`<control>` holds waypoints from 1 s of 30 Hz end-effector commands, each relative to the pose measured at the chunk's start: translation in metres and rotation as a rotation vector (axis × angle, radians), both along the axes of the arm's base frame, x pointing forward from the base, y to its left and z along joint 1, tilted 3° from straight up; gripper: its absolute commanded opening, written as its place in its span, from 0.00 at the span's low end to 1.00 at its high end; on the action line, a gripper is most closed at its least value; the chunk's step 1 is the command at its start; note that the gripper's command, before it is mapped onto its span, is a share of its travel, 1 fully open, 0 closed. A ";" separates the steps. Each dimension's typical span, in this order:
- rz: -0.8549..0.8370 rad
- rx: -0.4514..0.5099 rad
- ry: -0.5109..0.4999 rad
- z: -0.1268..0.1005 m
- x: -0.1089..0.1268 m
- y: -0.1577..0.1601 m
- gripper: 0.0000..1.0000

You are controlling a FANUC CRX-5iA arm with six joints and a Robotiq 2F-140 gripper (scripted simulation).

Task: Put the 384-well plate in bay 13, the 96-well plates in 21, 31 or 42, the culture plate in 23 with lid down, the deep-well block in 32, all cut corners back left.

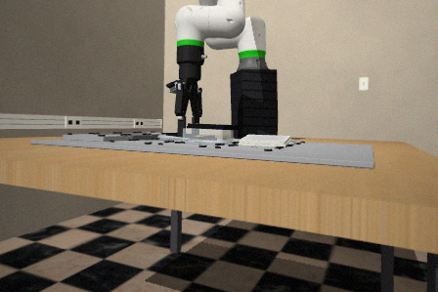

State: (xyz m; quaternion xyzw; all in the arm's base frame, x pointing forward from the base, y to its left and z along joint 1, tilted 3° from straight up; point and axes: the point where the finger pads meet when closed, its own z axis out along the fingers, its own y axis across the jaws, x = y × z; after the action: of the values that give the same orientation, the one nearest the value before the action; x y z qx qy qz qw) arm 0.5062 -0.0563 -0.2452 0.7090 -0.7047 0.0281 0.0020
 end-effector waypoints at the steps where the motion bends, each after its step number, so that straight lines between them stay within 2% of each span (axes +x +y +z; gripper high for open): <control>1: 0.000 0.000 -0.002 0.001 0.001 0.000 0.10; 30: 0.000 0.000 -0.002 0.005 0.001 0.000 0.10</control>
State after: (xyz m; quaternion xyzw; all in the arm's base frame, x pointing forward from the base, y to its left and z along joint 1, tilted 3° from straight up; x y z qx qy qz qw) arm 0.5061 -0.0561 -0.2415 0.7090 -0.7047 0.0280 0.0020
